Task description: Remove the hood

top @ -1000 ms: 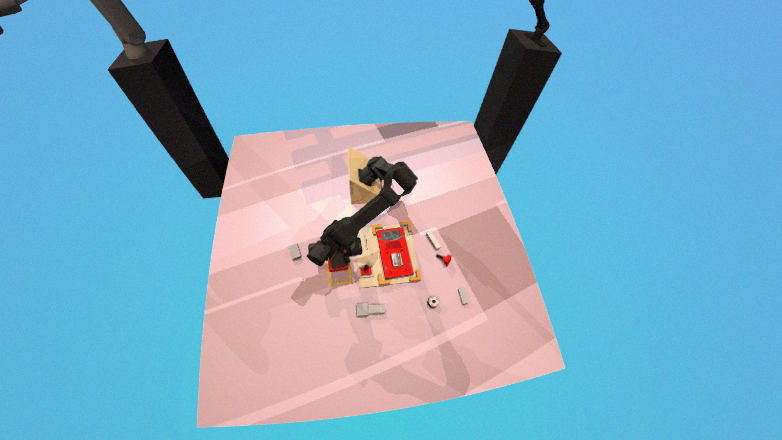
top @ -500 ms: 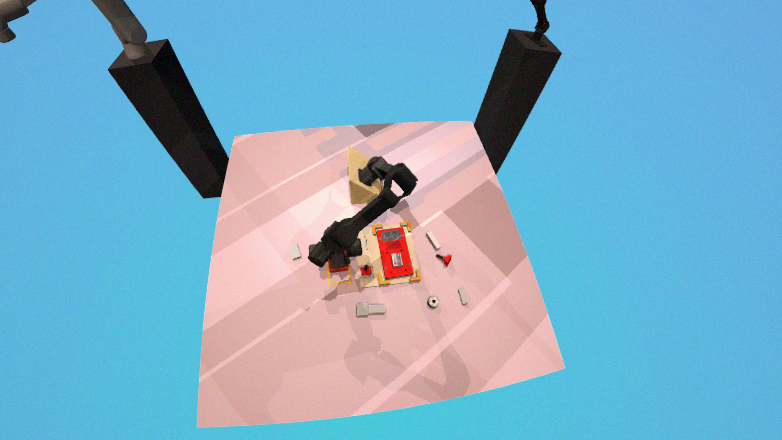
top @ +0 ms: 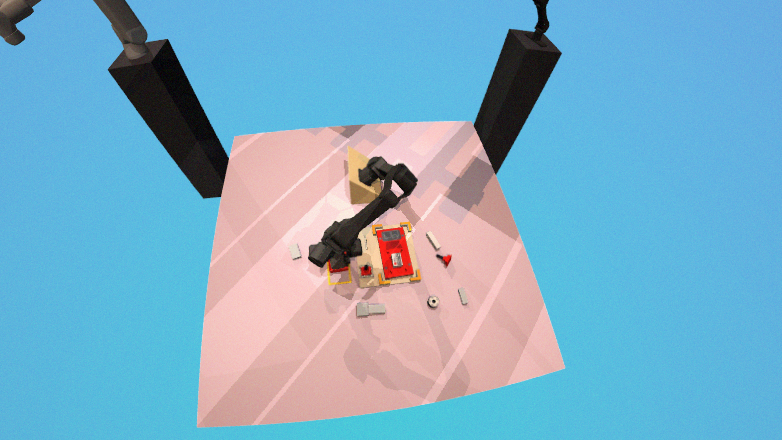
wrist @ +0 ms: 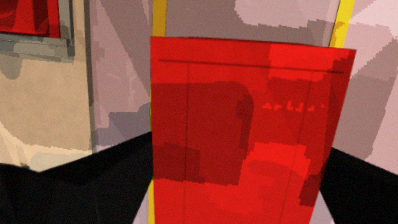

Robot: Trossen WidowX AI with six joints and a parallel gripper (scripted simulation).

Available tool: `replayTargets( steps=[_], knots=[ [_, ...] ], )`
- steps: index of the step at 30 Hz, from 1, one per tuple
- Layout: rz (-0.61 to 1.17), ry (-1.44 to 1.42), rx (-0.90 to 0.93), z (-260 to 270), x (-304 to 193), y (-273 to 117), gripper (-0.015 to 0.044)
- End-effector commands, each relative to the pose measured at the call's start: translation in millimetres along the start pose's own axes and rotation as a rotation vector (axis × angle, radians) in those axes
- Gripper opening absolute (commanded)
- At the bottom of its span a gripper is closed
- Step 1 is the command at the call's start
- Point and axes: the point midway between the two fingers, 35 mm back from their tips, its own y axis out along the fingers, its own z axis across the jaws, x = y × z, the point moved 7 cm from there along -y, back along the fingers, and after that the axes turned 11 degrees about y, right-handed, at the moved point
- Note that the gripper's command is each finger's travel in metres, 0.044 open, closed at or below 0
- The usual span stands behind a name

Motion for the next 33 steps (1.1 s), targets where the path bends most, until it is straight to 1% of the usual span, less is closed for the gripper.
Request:
replayTargets(
  steps=[1, 6, 9, 15, 33],
  knots=[
    [-0.001, 0.000, 0.000, 0, 0, 0, 0.0315],
    [-0.001, 0.000, 0.000, 0, 0, 0, 0.0440],
    [0.000, 0.000, -0.001, -1, 1, -13, 0.0440],
    [0.006, 0.000, 0.002, -1, 1, -70, 0.0440],
    [0.006, 0.000, 0.002, -1, 1, -72, 0.0440]
  ],
)
